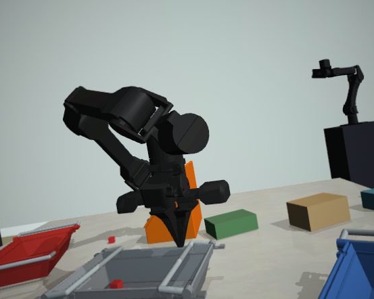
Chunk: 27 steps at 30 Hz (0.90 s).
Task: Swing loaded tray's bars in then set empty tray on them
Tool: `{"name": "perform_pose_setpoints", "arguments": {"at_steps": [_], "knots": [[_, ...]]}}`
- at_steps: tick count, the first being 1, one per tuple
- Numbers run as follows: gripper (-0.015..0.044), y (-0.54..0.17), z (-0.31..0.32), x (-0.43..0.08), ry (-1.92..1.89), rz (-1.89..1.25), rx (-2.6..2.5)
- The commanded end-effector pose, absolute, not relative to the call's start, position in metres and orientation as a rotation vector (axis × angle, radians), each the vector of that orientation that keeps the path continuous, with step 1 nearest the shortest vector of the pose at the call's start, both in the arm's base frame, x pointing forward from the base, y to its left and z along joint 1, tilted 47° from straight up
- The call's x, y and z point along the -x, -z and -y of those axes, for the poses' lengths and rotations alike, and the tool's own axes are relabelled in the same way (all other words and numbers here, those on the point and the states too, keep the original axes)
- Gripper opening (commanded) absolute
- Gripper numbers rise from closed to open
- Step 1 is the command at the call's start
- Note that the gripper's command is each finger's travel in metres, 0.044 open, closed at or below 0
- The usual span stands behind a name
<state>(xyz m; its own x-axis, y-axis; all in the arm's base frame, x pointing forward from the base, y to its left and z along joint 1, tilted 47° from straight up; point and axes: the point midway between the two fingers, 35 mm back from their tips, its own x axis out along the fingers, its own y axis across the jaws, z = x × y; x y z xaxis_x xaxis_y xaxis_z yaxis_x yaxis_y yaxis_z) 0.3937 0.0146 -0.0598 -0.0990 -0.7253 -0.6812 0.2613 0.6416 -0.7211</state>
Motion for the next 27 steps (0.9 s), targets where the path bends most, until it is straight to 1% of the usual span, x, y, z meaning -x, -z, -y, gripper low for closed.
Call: {"name": "perform_pose_setpoints", "arguments": {"at_steps": [1, 5, 13, 22, 23, 27], "knots": [[0.0000, 0.060, -0.015, -0.394, 0.869, -1.446, 0.416], [0.0000, 0.060, -0.015, -0.394, 0.869, -1.446, 0.416], [0.0210, 0.056, -0.019, -0.395, 0.868, -1.446, 0.416], [0.0440, 0.000, -0.078, -0.401, 0.869, -1.453, 0.421], [0.0440, 0.017, -0.053, -0.401, 0.888, -1.458, 0.411], [0.0440, -0.024, -0.013, -0.401, 1.026, -1.356, 0.193]]}}
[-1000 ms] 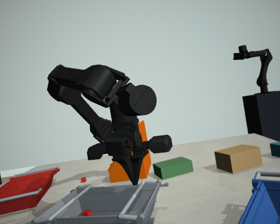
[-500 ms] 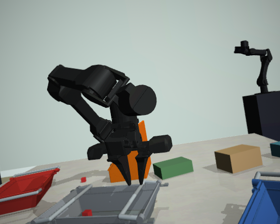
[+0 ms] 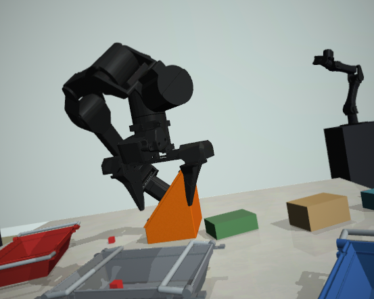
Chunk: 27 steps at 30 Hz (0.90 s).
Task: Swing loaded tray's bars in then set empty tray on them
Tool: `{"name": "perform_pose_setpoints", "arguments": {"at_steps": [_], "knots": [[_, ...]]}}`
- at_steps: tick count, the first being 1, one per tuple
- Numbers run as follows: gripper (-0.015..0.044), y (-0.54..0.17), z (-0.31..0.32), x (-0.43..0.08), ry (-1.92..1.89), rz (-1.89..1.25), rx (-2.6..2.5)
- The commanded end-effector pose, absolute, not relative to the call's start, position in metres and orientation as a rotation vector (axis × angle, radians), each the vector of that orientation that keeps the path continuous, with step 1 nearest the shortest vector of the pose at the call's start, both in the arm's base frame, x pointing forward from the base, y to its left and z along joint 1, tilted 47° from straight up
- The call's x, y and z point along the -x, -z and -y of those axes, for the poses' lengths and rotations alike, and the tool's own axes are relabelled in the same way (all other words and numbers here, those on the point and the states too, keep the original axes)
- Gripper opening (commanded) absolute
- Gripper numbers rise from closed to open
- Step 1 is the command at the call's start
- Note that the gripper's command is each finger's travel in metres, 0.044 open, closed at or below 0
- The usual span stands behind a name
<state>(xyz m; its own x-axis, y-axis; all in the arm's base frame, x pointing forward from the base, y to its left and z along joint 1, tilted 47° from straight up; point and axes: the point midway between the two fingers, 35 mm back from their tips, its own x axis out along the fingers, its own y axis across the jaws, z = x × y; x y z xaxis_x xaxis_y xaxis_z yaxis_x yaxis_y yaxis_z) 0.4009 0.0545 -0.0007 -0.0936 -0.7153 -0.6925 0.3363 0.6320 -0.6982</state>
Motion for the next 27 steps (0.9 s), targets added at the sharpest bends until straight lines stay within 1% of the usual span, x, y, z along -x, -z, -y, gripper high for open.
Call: {"name": "perform_pose_setpoints", "arguments": {"at_steps": [1, 6, 12, 20, 27], "knots": [[0.0440, -0.036, -0.001, -0.399, 1.067, -1.321, 0.128], [0.0440, -0.090, 0.058, -0.378, 1.259, -1.132, -0.184], [0.0440, -0.146, 0.118, -0.330, 1.459, -0.855, -0.547], [0.0440, -0.197, 0.174, -0.238, 1.694, -0.368, -0.996], [0.0440, -0.217, 0.193, -0.148, 1.825, 0.168, -1.335]]}}
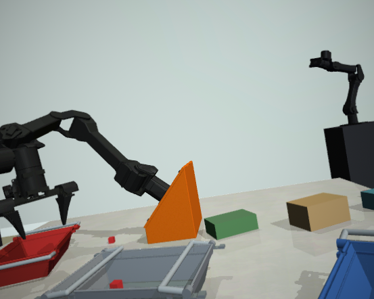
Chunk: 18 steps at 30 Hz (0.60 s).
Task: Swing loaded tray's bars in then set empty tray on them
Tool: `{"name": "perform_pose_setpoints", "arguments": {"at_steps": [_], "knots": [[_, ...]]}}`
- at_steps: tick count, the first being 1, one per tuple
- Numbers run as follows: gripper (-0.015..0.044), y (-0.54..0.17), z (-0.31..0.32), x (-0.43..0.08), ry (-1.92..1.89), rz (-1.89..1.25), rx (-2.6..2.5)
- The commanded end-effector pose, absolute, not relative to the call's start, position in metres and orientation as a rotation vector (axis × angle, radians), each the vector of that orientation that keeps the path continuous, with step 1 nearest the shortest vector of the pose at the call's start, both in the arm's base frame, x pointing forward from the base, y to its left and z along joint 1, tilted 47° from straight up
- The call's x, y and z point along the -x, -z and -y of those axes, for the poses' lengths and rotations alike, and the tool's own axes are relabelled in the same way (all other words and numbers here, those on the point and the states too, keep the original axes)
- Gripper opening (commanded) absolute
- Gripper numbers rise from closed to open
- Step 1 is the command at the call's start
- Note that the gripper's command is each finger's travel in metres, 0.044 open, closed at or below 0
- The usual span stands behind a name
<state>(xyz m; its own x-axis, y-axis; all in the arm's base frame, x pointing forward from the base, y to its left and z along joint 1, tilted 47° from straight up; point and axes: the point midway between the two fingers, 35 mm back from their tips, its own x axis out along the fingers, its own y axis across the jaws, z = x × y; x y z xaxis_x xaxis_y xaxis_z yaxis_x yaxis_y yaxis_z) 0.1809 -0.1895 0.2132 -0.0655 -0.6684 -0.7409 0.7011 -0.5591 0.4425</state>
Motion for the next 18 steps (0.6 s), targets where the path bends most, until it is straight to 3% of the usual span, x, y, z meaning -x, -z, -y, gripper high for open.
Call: {"name": "perform_pose_setpoints", "arguments": {"at_steps": [1, 6, 18], "knots": [[0.0440, -0.218, 0.193, -0.136, 1.834, 0.251, -1.378], [0.0440, -0.217, 0.190, -0.086, 1.845, 0.626, -1.540], [0.0440, -0.210, 0.197, -0.085, 1.847, 0.639, -1.549]]}}
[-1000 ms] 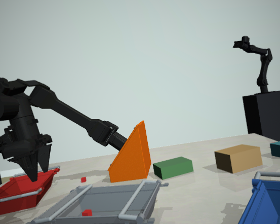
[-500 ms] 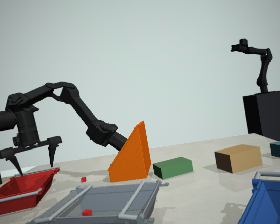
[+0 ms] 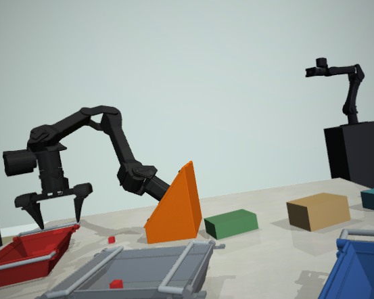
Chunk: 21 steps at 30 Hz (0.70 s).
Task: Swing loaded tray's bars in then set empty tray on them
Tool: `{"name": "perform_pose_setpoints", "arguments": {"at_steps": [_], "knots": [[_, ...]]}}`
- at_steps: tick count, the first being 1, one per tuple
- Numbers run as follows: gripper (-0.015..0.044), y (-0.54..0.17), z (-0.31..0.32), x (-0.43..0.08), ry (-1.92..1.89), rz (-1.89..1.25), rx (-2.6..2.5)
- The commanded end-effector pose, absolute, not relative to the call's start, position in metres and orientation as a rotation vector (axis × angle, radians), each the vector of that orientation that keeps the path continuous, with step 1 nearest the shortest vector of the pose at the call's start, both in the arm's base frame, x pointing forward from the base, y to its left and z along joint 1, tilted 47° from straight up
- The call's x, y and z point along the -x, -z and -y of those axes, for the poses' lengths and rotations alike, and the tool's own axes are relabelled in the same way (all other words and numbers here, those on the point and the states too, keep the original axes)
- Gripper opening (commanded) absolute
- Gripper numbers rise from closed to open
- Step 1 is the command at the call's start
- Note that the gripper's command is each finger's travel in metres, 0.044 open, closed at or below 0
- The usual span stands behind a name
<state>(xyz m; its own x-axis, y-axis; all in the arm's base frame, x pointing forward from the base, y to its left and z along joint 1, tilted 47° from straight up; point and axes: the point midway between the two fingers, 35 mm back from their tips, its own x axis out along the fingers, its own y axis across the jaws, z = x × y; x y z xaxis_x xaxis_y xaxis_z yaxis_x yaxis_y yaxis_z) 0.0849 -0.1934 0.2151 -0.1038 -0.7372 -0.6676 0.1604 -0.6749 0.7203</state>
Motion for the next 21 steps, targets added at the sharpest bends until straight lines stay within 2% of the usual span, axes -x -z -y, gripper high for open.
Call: {"name": "perform_pose_setpoints", "arguments": {"at_steps": [1, 21], "knots": [[0.0440, -0.208, 0.199, -0.086, 1.848, 0.639, -1.550], [0.0440, -0.167, 0.244, -0.079, 1.848, 0.640, -1.547]]}}
